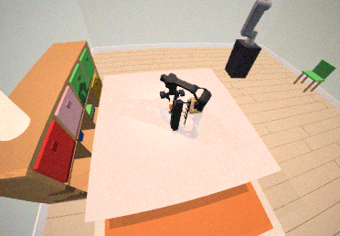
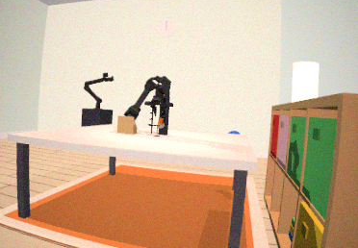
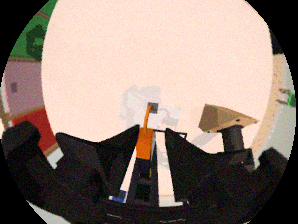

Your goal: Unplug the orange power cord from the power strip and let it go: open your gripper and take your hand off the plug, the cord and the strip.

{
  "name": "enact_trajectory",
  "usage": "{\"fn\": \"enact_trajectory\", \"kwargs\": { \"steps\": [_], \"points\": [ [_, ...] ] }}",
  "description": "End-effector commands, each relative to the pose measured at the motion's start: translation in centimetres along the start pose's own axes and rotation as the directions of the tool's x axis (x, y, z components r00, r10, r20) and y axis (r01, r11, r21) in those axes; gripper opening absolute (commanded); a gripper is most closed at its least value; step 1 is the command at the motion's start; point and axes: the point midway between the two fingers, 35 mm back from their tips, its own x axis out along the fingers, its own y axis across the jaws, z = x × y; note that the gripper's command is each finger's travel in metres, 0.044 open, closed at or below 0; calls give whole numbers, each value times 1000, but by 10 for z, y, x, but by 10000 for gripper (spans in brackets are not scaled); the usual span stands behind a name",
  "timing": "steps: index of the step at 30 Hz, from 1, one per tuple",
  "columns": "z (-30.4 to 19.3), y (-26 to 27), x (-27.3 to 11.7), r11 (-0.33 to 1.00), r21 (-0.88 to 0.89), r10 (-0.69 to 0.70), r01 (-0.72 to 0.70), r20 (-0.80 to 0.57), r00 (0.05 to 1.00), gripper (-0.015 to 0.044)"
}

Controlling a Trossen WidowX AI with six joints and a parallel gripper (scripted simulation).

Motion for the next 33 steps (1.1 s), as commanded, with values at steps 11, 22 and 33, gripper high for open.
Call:
{"fn": "enact_trajectory", "kwargs": {
  "steps": [11,22,33],
  "points": [
    [-26,0,1,1000,3,-2,2,-7,1000,160],
    [-36,-1,1,1000,3,-2,2,-8,1000,160],
    [-36,-1,13,1000,3,-2,2,-8,1000,160]
  ]
}}
